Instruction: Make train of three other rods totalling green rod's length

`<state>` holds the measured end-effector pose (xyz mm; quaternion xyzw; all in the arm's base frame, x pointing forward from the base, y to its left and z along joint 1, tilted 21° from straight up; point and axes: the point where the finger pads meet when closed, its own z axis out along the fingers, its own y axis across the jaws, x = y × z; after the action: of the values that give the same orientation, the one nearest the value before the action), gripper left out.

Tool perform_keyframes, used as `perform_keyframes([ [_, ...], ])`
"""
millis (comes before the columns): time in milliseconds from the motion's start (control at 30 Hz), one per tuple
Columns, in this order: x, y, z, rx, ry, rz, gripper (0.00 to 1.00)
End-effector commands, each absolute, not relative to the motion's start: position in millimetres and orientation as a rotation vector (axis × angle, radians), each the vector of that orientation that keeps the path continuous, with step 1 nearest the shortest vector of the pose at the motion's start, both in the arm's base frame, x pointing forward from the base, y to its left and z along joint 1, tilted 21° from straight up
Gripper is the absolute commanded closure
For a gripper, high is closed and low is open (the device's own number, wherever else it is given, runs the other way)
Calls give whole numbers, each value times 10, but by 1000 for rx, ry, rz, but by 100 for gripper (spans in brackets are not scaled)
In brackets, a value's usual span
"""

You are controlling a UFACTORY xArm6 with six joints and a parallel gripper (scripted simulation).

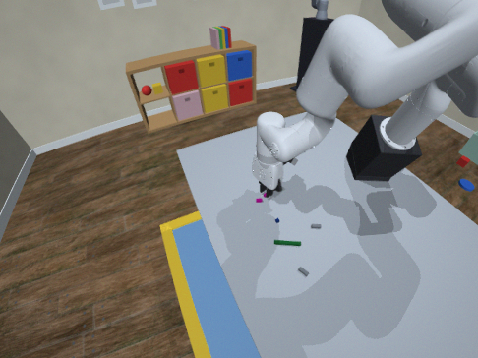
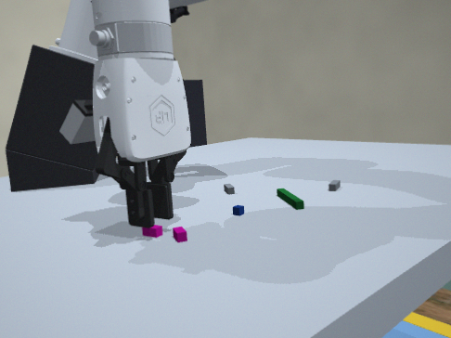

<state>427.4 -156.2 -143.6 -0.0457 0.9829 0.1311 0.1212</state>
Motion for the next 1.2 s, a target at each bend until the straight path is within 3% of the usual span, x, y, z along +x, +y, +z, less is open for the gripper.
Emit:
perform_keyframes([
  [0,4285,-1570,-1430,-133,2868,380,76],
  [1167,4316,-1533,-1557,-133,2868,380,76],
])
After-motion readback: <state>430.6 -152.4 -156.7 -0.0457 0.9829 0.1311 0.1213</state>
